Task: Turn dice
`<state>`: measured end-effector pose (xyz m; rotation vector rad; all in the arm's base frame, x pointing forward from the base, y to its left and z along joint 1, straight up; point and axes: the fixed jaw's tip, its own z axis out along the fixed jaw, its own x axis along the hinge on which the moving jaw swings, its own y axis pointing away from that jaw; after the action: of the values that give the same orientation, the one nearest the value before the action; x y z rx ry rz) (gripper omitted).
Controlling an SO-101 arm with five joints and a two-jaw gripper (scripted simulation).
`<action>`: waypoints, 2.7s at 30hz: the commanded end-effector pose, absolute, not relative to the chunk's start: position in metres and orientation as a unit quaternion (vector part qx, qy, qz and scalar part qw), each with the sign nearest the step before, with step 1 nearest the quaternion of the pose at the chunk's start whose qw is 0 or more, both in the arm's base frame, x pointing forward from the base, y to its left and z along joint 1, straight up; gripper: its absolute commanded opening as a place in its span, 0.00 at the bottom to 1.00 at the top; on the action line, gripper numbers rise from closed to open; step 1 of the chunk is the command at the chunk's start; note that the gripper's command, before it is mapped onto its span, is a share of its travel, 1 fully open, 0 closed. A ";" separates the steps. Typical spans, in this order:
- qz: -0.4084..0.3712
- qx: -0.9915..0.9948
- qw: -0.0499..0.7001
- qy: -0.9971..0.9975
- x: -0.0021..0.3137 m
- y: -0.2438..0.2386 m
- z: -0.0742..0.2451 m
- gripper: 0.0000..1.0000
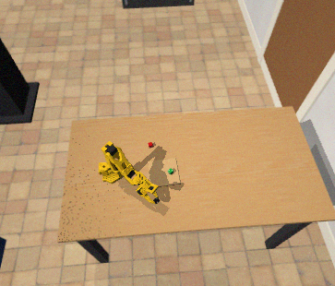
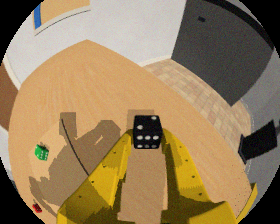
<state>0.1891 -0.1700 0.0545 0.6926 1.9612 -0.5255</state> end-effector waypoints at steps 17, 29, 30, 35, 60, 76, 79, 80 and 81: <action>-0.218 0.296 0.540 0.757 0.190 -0.169 0.072 0.00; -0.218 0.296 0.540 0.757 0.190 -0.169 0.072 0.00; -0.218 0.296 0.540 0.757 0.190 -0.169 0.072 0.00; -0.204 0.302 0.538 0.760 0.192 -0.166 0.068 0.00; -0.204 0.302 0.538 0.760 0.193 -0.166 0.062 0.00; -0.204 0.302 0.538 0.760 0.193 -0.166 0.056 0.00; -0.204 0.302 0.538 0.760 0.193 -0.166 0.056 0.00; -0.204 0.302 0.538 0.760 0.193 -0.166 0.056 0.00; -0.204 0.302 0.538 0.760 0.193 -0.166 0.056 0.00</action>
<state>0.1889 -0.1660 0.0499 0.7291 1.8418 -0.4924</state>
